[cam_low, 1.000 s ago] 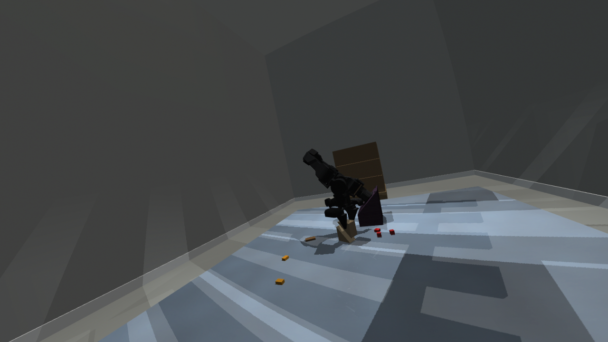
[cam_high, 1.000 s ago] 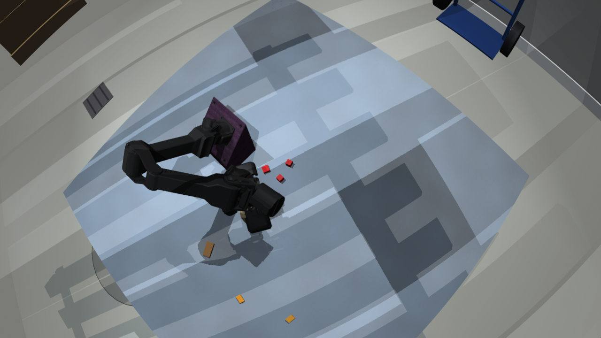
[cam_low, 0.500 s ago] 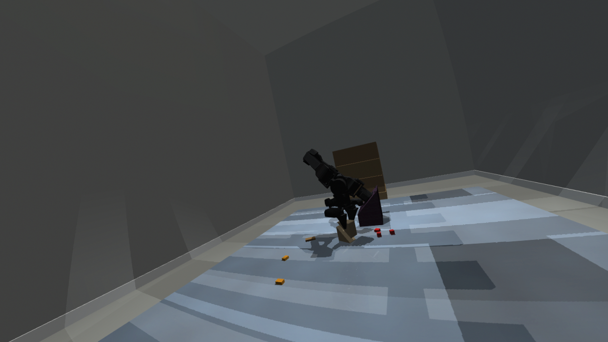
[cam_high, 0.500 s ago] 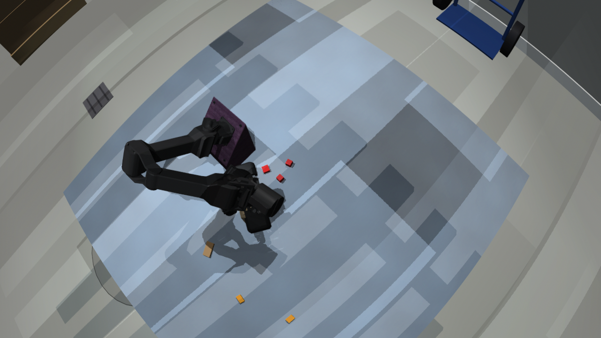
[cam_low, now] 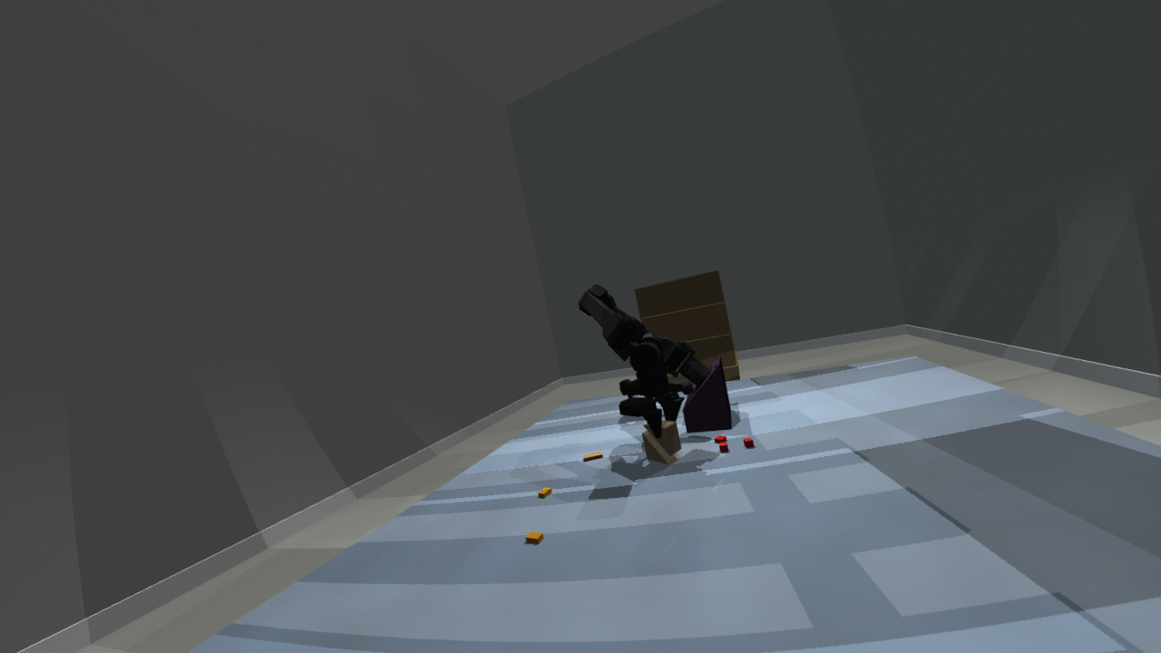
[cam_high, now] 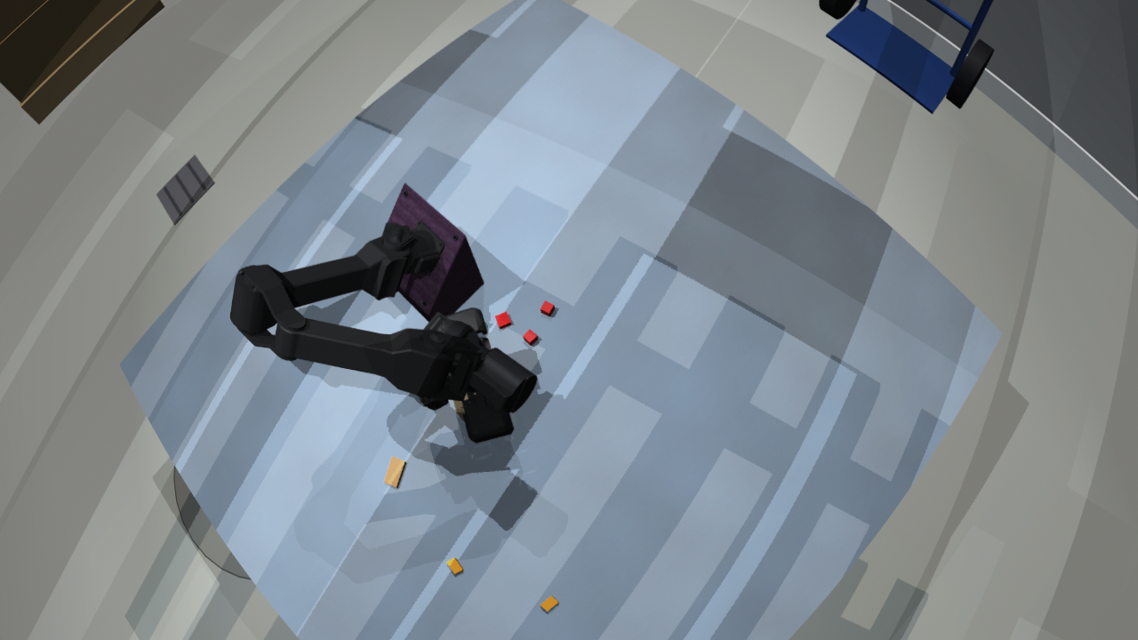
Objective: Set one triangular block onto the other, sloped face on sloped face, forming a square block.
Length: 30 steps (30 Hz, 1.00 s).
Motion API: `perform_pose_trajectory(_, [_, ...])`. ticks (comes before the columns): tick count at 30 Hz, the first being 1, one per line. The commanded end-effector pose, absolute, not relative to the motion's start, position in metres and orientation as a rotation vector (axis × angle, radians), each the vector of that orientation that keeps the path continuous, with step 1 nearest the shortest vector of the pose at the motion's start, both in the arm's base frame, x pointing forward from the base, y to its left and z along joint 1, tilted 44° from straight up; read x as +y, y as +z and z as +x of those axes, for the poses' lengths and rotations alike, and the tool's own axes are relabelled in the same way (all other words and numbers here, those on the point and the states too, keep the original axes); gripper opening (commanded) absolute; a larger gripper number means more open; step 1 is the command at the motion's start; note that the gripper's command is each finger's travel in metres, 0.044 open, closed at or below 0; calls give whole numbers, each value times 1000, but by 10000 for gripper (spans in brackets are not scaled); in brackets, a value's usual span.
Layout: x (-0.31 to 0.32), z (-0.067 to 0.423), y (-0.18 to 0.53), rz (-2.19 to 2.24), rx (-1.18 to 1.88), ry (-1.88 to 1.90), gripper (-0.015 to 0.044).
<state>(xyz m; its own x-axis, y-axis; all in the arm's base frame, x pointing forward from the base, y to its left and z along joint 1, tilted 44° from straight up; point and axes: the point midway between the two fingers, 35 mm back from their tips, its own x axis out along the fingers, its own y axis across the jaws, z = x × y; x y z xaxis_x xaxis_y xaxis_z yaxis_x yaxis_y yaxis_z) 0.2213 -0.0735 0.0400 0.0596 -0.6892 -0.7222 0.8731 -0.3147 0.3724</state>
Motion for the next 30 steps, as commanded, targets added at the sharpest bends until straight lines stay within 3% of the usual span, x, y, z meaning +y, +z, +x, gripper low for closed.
perform_pose_trajectory(1, [-76,221,39,1037,240,-1585,0])
perform_pose_trajectory(30, [-92,218,31,1035,237,-1583,0])
